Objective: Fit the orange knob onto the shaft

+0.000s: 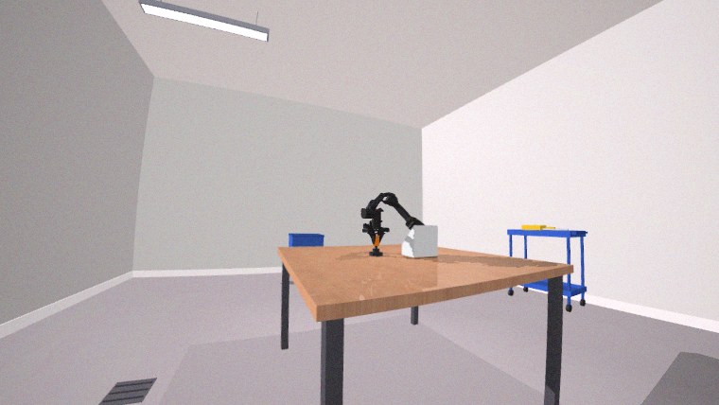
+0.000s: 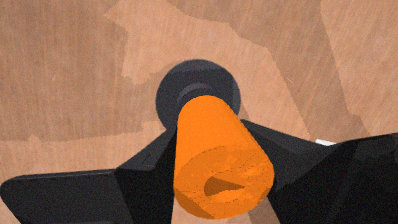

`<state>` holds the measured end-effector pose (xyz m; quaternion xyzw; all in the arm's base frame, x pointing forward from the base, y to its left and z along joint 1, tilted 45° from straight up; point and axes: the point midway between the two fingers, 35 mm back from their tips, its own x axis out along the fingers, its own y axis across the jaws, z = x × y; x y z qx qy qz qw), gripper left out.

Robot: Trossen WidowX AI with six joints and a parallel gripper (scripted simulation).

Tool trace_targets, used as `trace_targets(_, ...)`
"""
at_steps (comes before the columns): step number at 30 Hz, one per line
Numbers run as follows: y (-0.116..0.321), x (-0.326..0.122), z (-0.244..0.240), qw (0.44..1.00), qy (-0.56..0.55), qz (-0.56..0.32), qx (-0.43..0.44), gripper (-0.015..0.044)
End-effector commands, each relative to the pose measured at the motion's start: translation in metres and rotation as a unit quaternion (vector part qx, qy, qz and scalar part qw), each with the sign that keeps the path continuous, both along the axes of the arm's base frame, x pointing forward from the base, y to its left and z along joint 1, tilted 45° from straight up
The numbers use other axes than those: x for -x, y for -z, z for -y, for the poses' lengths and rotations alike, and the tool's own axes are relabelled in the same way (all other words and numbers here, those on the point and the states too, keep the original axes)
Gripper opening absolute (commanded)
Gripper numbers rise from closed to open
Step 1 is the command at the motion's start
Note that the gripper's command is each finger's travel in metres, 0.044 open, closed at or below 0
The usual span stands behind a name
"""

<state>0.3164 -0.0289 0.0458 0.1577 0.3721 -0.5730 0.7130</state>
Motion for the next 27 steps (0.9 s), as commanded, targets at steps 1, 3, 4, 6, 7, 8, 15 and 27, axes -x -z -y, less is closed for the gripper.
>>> trace_targets(1, 0.001, -0.0029, -0.0019, 1.0, 0.005, 0.008, -0.002, 0.0)
trace_targets(3, 0.0011, -0.0027, -0.0024, 1.0, 0.005, 0.008, -0.002, 0.0)
trace_targets(4, 0.001, -0.0024, -0.0025, 1.0, 0.005, 0.008, -0.002, 0.0)
trace_targets(6, 0.0008, -0.0019, -0.0026, 1.0, 0.005, 0.008, -0.002, 0.0)
trace_targets(7, 0.0006, -0.0018, -0.0026, 1.0, 0.005, 0.008, -0.002, 0.0)
trace_targets(8, 0.0005, -0.0017, -0.0026, 1.0, 0.005, 0.008, -0.002, 0.0)
trace_targets(15, 0.0003, 0.0003, -0.0016, 1.0, 0.005, 0.008, -0.002, 0.0)
trace_targets(27, -0.0007, -0.0009, -0.0015, 1.0, 0.005, 0.008, -0.002, 0.0)
